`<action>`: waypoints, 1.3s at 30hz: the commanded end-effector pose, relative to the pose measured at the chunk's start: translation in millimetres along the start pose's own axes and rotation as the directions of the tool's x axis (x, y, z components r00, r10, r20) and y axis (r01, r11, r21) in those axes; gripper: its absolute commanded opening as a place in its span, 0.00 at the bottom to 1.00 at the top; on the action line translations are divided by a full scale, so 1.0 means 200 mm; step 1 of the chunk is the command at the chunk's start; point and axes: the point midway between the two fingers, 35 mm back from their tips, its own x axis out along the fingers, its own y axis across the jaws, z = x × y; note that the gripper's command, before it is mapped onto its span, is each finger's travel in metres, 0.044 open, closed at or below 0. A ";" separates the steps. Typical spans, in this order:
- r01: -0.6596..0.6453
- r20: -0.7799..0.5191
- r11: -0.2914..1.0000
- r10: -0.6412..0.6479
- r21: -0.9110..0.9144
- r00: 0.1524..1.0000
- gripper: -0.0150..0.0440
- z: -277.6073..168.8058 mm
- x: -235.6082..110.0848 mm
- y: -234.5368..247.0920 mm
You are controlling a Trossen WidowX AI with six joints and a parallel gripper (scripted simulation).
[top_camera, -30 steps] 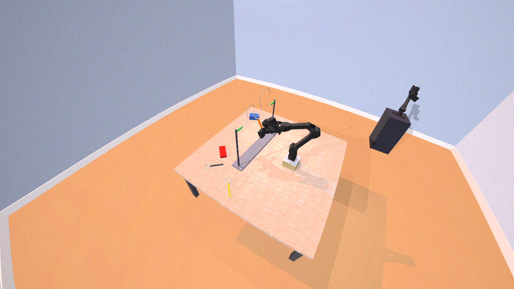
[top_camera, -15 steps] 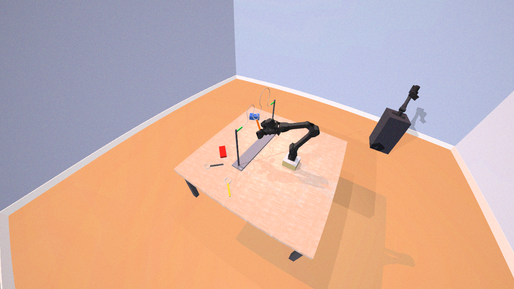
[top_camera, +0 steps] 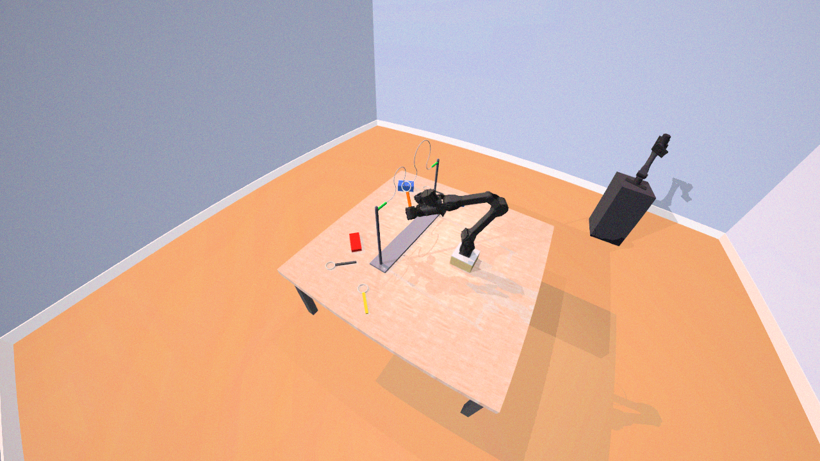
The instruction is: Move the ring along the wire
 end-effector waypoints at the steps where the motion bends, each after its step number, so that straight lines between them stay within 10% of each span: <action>1: -0.058 -0.006 0.994 0.059 0.091 0.998 0.00 0.01 -0.02 0.09; 39: -0.374 0.099 0.570 0.453 0.732 0.886 0.00 0.30 -0.26 0.61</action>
